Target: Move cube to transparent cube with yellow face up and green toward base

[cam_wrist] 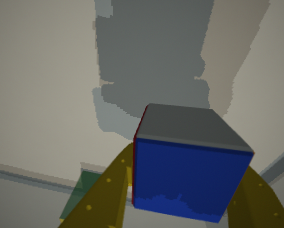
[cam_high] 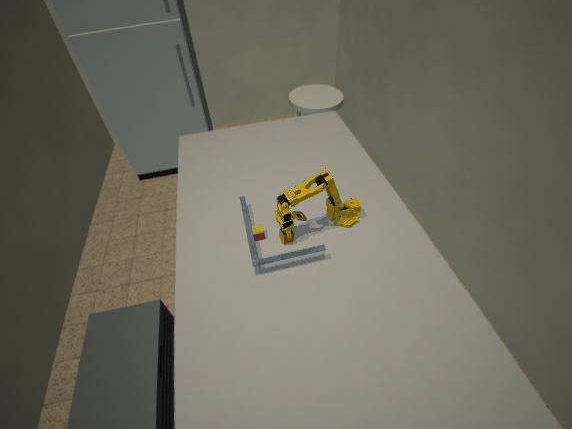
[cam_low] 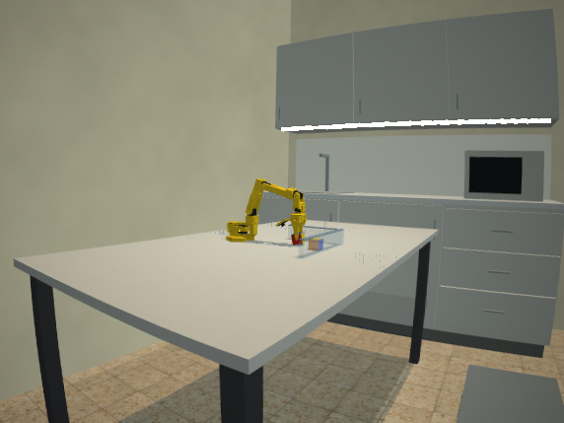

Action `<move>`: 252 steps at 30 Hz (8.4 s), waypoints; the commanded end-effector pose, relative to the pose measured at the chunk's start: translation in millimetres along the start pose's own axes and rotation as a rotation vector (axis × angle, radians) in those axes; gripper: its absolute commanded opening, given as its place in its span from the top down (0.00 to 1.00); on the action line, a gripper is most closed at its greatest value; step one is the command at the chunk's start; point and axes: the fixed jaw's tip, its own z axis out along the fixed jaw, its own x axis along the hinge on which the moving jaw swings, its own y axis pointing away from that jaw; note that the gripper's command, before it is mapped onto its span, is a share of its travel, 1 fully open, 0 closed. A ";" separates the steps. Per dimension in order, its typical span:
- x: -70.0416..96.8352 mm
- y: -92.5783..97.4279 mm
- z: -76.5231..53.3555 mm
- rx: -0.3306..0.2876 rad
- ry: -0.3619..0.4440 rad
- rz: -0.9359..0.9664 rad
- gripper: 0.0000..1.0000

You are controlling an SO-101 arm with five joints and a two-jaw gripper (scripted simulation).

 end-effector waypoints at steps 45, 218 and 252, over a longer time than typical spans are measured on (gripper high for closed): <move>6.4 0.6 -8.3 -0.002 0.054 0.000 0.67; 1.4 -2.7 -68.3 0.013 0.112 0.299 0.65; -0.4 -6.4 -66.3 0.028 0.102 0.581 0.65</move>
